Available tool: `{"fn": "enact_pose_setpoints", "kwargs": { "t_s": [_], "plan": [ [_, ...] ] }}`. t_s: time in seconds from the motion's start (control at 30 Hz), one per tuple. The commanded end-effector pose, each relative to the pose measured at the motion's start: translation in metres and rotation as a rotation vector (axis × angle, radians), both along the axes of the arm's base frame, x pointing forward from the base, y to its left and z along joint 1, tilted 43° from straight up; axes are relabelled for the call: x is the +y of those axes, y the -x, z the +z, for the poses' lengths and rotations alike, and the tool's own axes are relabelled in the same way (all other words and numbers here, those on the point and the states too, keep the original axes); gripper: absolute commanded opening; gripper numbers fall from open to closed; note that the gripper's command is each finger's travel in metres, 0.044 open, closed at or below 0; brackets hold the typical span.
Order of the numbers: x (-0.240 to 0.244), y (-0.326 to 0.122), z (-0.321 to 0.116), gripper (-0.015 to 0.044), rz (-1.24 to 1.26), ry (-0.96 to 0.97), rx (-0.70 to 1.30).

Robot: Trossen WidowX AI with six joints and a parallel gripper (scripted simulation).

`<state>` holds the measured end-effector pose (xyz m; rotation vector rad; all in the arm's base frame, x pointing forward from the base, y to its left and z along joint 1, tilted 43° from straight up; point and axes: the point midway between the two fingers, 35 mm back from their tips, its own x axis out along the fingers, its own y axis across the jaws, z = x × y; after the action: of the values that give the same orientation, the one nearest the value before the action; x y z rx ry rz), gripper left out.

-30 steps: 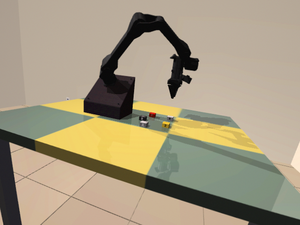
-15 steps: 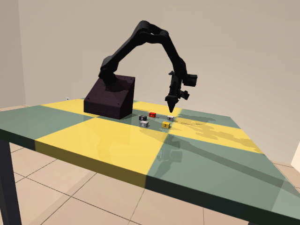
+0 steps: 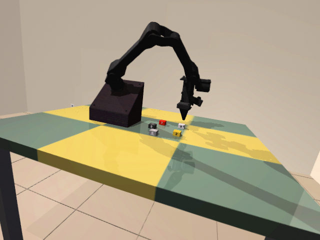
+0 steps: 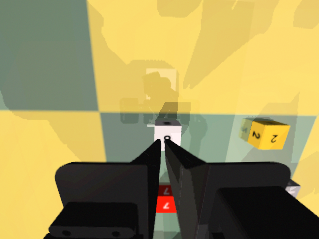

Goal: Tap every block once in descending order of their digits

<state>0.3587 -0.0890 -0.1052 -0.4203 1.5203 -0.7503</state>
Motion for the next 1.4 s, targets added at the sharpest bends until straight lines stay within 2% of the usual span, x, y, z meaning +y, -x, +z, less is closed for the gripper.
{"fn": "enact_pose_setpoints", "kwargs": {
  "t_s": [0.0, 0.63, 0.73, 0.9, 1.07, 1.37],
  "plan": [
    [-0.006, 0.003, -0.006, 0.002, -0.002, 0.004, 0.011],
    [-0.019, 0.006, -0.019, 0.002, -0.002, 0.006, 0.011],
    [0.0, 0.002, 0.0, 0.002, -0.002, 0.004, 0.009],
    [0.004, 0.002, 0.005, 0.002, -0.002, 0.004, 0.011],
    [0.055, -0.008, 0.059, 0.002, -0.002, 0.0, 0.01],
    [0.057, -0.006, 0.062, 0.002, -0.002, 0.0, 0.011]
  ]
}}
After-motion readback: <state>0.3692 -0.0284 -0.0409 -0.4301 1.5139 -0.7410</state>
